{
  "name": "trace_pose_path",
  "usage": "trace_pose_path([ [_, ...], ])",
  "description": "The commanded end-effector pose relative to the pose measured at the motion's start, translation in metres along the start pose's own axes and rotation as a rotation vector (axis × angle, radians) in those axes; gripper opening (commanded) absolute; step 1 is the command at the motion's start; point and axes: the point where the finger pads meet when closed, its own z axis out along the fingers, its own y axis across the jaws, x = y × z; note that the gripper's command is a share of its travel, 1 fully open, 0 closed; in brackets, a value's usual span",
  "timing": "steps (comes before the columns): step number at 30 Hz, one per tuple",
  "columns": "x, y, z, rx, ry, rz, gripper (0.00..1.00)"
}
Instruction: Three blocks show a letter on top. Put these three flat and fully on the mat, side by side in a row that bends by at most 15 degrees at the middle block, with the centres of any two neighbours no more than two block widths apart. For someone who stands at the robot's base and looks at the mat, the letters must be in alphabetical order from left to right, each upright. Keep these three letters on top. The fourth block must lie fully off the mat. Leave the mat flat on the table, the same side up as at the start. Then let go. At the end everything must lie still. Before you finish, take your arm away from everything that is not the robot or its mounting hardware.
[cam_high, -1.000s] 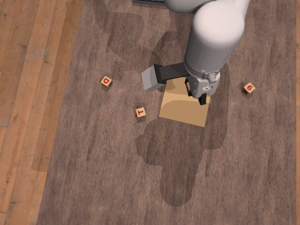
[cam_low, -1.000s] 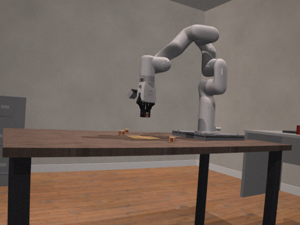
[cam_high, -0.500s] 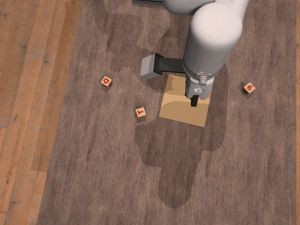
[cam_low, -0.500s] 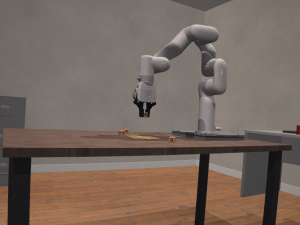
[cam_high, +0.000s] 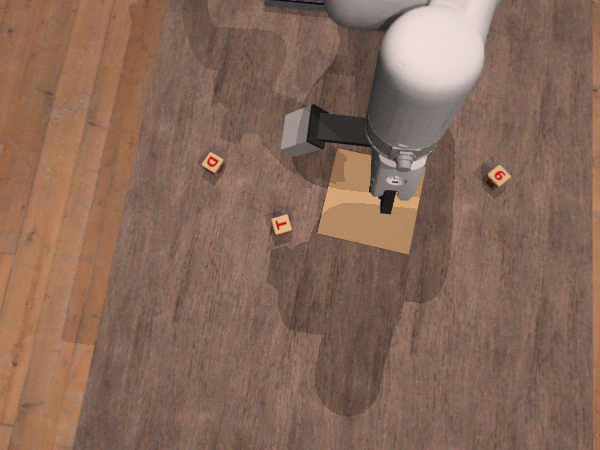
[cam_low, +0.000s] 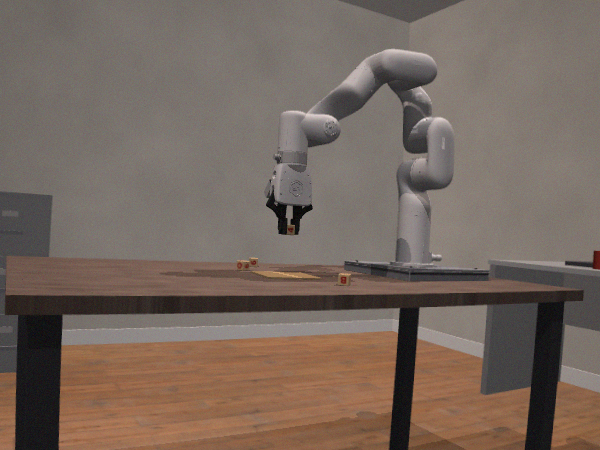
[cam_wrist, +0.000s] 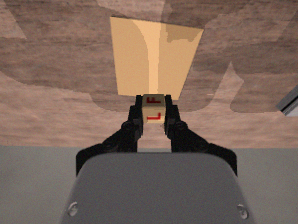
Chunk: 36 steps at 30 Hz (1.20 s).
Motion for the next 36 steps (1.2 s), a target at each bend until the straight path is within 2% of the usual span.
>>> trace_pose_path([
  [1, 0.0, -0.001, 0.004, 0.002, 0.0, 0.0, 0.21],
  [8, 0.0, -0.001, 0.018, 0.002, 0.0, 0.001, 0.21],
  [21, 0.001, -0.001, 0.077, 0.002, 0.0, 0.001, 0.21],
  [29, 0.001, -0.001, 0.092, 0.002, 0.0, 0.001, 0.21],
  [36, 0.001, -0.001, 0.094, 0.002, 0.0, 0.001, 0.21],
])
